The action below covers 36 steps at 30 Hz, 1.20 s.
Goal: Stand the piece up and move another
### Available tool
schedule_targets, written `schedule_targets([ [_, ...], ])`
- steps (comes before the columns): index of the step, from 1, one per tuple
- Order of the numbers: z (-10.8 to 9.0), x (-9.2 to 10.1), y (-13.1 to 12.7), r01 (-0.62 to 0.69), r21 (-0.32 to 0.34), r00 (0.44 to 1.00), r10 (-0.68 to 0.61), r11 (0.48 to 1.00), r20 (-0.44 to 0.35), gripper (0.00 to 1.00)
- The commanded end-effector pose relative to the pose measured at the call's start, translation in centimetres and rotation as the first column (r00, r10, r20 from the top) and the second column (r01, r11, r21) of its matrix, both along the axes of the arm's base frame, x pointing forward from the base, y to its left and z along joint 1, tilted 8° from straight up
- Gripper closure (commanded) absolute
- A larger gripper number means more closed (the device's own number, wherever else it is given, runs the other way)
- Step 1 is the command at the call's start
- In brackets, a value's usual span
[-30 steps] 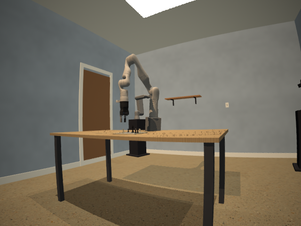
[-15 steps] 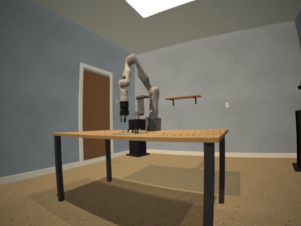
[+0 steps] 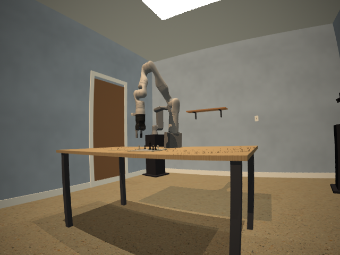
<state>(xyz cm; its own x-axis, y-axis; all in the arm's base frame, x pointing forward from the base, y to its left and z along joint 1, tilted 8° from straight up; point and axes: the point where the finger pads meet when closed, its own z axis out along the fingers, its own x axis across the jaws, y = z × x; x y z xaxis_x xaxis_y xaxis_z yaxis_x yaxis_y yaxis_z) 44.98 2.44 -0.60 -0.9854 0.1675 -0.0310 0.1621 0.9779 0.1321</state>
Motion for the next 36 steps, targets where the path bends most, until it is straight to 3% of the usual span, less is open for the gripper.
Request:
schedule_targets([
  [1, 0.1, 0.1, 0.0, 0.000, 0.000, 1.000, 0.000, 1.000, 0.002, 0.27],
  [16, -0.5, 0.1, 0.1, 0.000, 0.000, 1.000, 0.000, 1.000, 0.002, 0.27],
  [36, -3.0, 0.2, 0.3, 0.000, 0.000, 1.000, 0.000, 1.000, 0.002, 0.27],
])
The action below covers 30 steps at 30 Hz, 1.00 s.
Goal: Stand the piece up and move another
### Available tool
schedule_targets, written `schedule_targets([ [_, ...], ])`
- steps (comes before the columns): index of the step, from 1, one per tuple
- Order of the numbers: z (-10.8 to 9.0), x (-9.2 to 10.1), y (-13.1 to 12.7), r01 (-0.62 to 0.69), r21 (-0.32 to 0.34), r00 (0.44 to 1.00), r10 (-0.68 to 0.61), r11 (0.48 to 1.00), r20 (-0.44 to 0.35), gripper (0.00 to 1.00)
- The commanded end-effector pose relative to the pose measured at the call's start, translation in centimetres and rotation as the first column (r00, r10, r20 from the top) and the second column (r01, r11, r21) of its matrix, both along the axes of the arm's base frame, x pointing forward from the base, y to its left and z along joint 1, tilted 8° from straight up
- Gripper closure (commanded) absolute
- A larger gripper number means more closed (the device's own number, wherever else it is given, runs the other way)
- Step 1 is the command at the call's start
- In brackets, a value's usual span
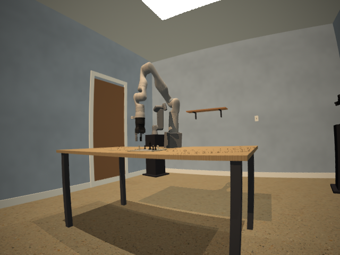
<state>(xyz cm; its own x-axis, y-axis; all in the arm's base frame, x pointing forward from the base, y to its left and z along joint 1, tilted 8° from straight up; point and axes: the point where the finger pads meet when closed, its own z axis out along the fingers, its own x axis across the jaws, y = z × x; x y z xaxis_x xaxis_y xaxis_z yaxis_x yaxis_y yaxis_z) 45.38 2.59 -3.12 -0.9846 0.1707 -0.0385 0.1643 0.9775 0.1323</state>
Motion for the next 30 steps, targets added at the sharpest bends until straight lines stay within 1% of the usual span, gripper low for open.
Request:
schedule_targets([
  [1, -0.6, -0.2, 0.2, -0.003, 0.001, 1.000, 0.003, 1.000, -0.006, 0.27],
  [17, -2.3, -0.1, 0.4, -0.003, 0.001, 1.000, 0.003, 1.000, -0.006, 0.27],
  [30, -2.6, 0.0, 0.4, -0.003, 0.001, 1.000, 0.003, 1.000, -0.006, 0.27],
])
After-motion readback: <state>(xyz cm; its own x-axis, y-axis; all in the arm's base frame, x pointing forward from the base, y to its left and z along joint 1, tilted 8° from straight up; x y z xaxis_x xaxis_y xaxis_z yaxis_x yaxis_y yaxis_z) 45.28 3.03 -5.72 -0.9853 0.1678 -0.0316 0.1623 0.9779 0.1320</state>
